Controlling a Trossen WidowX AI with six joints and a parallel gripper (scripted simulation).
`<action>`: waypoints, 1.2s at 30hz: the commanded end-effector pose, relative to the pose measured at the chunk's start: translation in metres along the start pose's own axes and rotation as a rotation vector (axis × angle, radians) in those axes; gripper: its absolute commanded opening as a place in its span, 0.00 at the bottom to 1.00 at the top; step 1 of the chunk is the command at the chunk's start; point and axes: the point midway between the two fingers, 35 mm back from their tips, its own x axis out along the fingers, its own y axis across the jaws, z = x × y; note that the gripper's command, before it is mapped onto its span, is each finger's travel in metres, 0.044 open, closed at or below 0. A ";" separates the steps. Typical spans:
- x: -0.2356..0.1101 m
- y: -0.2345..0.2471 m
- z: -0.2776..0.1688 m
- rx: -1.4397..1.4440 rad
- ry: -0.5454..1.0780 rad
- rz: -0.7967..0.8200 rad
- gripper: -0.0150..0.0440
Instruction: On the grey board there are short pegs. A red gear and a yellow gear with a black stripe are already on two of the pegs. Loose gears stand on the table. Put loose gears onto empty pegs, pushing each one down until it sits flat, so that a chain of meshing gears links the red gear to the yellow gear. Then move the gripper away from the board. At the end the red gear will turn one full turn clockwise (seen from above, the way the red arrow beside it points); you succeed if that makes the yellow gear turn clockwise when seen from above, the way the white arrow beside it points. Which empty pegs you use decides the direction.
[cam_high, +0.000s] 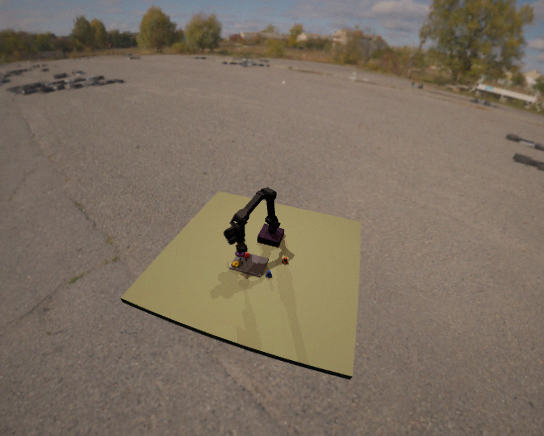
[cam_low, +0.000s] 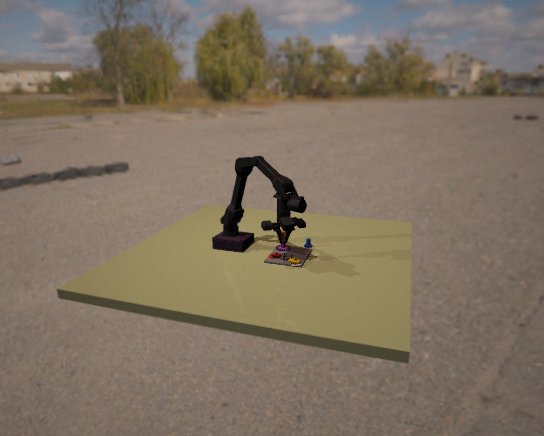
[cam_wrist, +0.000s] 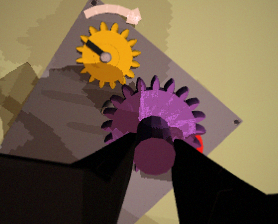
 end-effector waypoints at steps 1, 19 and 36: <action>0.001 0.001 0.000 -0.013 0.004 0.003 0.25; 0.026 0.000 0.000 -0.116 0.004 0.003 0.25; 0.044 0.000 -0.001 0.140 0.004 0.002 0.25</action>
